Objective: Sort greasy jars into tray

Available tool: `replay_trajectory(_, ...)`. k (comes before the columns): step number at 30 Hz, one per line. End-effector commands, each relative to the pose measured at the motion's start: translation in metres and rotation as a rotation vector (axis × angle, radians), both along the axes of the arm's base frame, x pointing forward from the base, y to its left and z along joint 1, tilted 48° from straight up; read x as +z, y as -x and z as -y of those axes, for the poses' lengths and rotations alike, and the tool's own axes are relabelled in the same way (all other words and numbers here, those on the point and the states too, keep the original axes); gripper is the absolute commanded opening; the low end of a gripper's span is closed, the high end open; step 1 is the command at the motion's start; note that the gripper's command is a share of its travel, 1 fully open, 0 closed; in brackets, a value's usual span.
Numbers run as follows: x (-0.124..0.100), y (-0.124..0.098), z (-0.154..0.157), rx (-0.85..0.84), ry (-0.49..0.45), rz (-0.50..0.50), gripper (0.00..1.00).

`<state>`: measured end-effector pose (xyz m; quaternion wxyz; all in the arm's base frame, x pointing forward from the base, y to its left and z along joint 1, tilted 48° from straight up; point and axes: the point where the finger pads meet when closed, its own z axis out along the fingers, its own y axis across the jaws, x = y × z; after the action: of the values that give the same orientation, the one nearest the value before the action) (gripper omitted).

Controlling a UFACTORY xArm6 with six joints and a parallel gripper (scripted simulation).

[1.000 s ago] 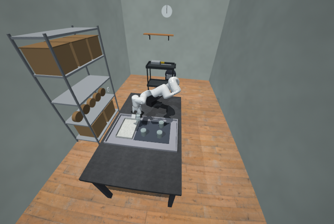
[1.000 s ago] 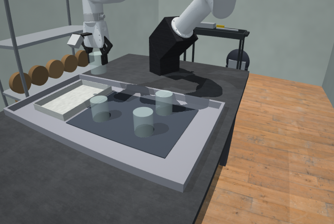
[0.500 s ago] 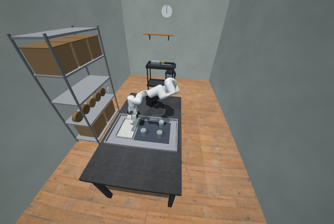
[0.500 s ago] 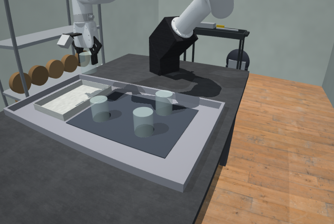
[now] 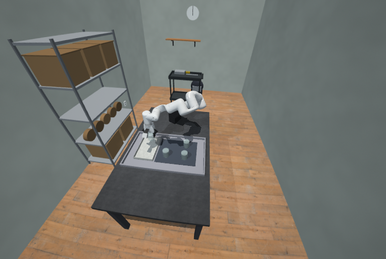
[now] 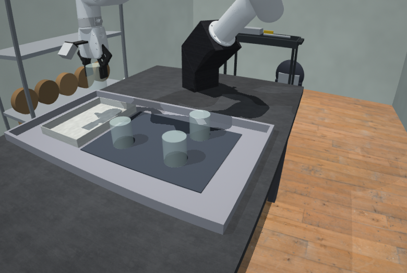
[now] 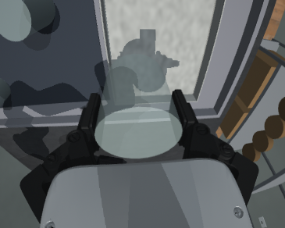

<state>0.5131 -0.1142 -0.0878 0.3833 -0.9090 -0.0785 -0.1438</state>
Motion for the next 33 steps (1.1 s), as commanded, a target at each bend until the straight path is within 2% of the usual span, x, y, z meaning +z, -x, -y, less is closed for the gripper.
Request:
replay_trajectory(1,-0.008,-0.01,0.012,0.0,0.0,0.002,0.0)
replay_trajectory(14,-0.028,-0.029,0.036,0.0,0.0,0.002,0.0)
replay_trajectory(24,-0.028,-0.029,0.036,0.0,0.0,0.002,0.0)
replay_trajectory(33,-0.044,-0.033,0.019,0.0,0.0,0.002,0.0)
